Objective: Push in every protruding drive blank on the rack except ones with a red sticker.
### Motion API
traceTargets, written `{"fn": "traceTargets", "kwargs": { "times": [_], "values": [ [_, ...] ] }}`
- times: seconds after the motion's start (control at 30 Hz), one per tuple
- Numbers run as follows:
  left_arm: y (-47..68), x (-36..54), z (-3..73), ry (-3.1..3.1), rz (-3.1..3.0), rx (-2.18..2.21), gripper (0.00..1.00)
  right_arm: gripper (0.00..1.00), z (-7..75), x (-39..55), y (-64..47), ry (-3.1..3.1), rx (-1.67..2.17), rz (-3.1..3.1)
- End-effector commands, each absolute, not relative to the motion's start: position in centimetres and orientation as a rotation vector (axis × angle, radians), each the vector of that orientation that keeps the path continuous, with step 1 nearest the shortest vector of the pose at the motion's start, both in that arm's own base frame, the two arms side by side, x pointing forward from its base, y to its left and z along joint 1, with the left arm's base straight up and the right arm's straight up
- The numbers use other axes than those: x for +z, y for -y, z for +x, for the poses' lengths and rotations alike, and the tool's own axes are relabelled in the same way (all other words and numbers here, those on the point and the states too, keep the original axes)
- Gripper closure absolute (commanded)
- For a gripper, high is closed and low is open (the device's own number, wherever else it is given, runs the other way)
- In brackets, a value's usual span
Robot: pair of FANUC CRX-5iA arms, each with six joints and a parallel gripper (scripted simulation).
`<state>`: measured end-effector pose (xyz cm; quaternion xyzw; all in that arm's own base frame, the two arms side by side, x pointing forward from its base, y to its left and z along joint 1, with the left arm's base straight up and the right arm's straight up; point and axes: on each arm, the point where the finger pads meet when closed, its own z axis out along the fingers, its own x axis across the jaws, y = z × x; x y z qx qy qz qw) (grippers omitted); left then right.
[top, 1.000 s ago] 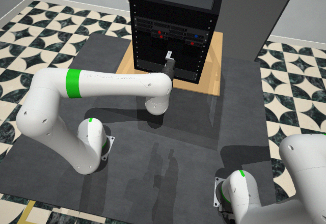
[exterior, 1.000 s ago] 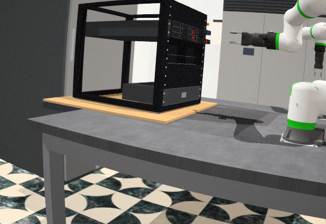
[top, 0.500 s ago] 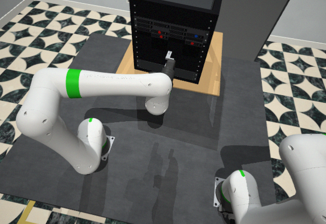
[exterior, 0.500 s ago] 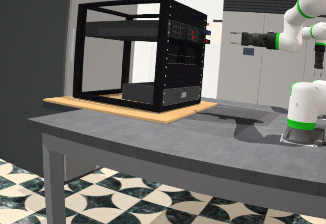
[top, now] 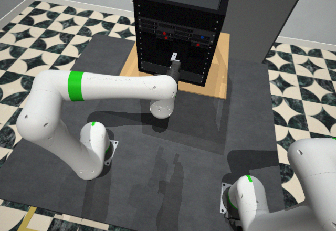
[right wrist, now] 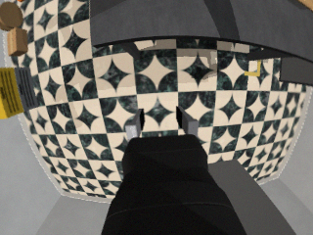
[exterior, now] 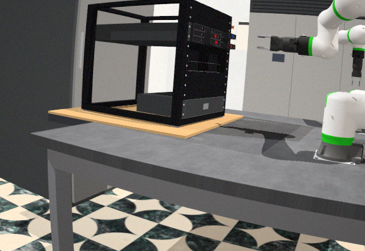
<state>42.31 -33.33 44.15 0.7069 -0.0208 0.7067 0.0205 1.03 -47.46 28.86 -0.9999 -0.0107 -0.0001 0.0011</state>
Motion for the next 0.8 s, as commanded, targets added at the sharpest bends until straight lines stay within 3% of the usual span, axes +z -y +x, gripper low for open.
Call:
{"fn": "traceTargets", "kwargs": {
  "times": [0.0,0.77],
  "values": [
    [33.3,44.3,42.3,0.063,2.19,2.192,0.0,0.0,1.0,29.0,47.5,0.033,0.0,-3.141],
    [34.8,44.2,43.7,0.063,2.19,2.192,0.0,0.0,1.0,29.0,47.5,0.033,0.0,-3.141]
  ]
}}
